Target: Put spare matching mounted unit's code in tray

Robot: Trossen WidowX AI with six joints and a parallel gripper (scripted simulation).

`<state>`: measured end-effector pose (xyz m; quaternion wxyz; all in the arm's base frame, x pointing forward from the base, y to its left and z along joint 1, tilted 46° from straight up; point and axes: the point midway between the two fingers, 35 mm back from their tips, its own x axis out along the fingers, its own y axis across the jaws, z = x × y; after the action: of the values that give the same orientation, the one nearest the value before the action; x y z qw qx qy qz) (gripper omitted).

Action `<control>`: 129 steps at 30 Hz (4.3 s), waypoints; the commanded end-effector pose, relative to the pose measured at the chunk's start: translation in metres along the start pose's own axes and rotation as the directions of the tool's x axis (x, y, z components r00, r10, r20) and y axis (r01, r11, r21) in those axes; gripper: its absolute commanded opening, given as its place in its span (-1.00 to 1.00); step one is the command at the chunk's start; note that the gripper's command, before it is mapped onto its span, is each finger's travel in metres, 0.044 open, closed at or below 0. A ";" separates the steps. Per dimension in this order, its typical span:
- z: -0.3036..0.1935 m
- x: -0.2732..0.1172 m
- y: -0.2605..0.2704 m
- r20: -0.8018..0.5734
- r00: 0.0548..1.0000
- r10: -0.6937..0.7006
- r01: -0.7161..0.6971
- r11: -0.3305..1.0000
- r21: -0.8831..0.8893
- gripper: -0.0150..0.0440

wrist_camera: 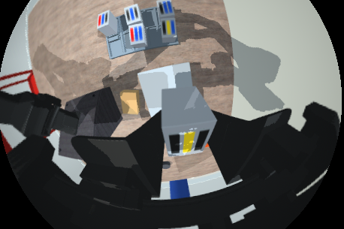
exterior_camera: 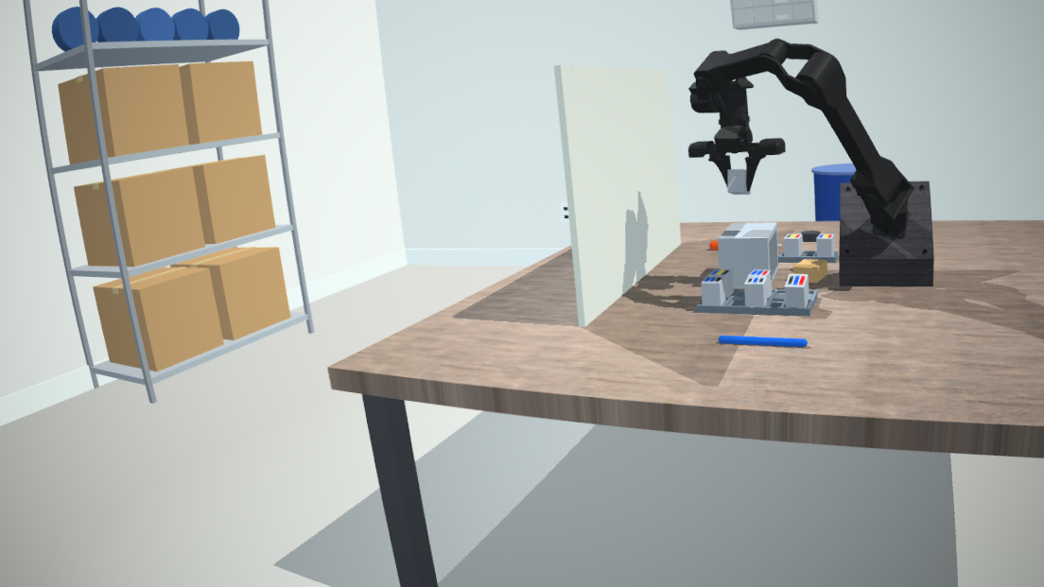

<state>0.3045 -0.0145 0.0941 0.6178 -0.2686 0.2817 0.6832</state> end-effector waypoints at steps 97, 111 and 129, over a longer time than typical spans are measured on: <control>-0.218 0.085 -0.057 0.004 1.000 -0.008 0.008 1.000 -0.026 -0.49; -0.217 0.098 -0.057 0.004 1.000 -0.008 0.008 1.000 -0.027 -0.49; -0.217 0.116 -0.057 0.005 1.000 -0.008 0.009 1.000 -0.027 -0.49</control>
<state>0.3552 -0.0881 -0.1402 0.6160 -0.2779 0.2700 0.6859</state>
